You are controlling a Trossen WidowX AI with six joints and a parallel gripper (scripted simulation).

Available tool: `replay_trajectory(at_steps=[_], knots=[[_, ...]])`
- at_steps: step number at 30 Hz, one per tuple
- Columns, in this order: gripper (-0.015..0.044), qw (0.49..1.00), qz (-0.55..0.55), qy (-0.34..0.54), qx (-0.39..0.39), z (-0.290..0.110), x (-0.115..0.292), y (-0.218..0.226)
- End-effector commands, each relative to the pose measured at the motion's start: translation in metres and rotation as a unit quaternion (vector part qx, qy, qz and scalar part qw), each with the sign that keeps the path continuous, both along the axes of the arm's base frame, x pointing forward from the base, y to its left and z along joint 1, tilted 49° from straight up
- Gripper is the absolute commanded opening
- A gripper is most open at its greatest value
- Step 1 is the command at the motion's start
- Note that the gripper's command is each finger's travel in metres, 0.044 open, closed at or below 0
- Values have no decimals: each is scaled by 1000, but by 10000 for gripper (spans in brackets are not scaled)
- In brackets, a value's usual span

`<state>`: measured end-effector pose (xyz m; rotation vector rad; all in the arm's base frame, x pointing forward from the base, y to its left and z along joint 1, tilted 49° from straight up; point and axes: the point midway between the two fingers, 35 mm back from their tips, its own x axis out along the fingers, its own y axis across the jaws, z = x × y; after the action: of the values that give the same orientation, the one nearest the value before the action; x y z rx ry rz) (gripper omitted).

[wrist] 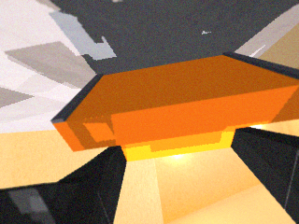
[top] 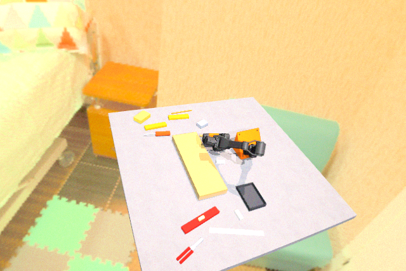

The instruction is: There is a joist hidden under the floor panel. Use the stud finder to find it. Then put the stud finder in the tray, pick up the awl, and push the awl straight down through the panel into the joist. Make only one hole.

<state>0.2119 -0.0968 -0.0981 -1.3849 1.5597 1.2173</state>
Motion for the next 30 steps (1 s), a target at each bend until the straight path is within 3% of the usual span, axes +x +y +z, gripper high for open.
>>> replay_trajectory(at_steps=[1,30], knots=[[380,1000,1,0,9,-1,0,4],[380,1000,1,0,9,1,1,6]])
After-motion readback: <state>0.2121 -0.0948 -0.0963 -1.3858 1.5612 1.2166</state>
